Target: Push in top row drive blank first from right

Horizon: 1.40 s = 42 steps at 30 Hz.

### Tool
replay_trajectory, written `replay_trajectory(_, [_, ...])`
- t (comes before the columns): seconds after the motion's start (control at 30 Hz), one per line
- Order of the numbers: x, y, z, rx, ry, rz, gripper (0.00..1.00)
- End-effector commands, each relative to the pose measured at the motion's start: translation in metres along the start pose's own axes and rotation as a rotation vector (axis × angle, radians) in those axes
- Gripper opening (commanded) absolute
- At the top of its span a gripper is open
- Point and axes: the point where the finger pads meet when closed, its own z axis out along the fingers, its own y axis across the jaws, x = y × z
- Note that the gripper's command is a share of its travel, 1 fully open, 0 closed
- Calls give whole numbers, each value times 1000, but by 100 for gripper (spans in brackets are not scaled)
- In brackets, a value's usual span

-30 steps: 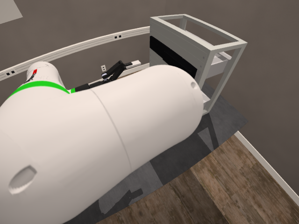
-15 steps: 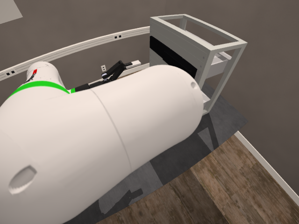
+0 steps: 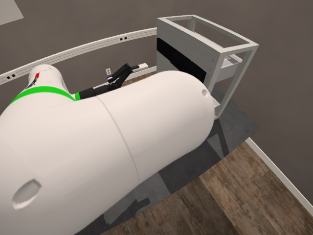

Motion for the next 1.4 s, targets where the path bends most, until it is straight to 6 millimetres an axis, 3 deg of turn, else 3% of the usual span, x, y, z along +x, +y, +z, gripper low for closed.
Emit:
replay_trajectory(0.0, [-2,1,4,0,0,1,100])
replay_trajectory(0.23, [-9,2,19,0,0,1,100])
replay_trajectory(0.57, [-33,6,71,0,0,1,100])
replay_trajectory(0.63, [-33,6,71,0,0,1,100])
replay_trajectory(1.03, [-60,11,127,0,0,1,100])
replay_trajectory(1.37, [-68,12,143,0,0,1,100])
